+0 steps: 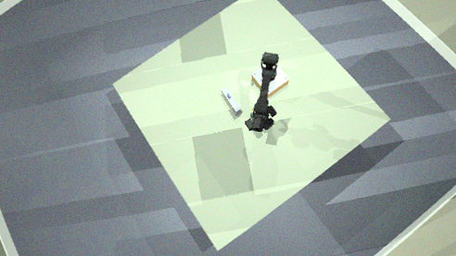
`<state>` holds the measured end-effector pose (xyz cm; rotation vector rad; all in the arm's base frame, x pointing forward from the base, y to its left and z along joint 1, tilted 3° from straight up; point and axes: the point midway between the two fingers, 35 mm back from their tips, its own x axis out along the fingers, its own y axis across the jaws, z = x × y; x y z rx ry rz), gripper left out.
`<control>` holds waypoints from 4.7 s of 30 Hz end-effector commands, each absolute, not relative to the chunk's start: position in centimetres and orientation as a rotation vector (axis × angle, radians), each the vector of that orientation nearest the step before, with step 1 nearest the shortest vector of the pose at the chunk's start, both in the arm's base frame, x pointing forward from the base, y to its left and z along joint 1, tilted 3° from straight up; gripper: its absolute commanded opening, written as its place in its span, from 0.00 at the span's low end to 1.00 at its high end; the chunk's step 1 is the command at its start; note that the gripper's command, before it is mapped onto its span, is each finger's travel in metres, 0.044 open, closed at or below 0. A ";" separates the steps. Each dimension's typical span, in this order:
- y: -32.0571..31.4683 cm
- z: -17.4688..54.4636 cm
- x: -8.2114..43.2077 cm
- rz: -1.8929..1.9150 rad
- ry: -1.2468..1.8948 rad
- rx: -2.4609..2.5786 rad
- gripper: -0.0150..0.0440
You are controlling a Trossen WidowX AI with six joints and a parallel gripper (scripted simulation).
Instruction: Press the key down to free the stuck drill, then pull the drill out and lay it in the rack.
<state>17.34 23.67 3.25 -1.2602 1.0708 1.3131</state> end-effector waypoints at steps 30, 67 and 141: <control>23.8 -0.2 17.4 1.305 1.075 -1.260 0.25; 23.7 -2.1 17.3 1.305 1.076 -1.260 0.25; 4.0 9.4 31.7 0.506 1.178 -1.004 1.00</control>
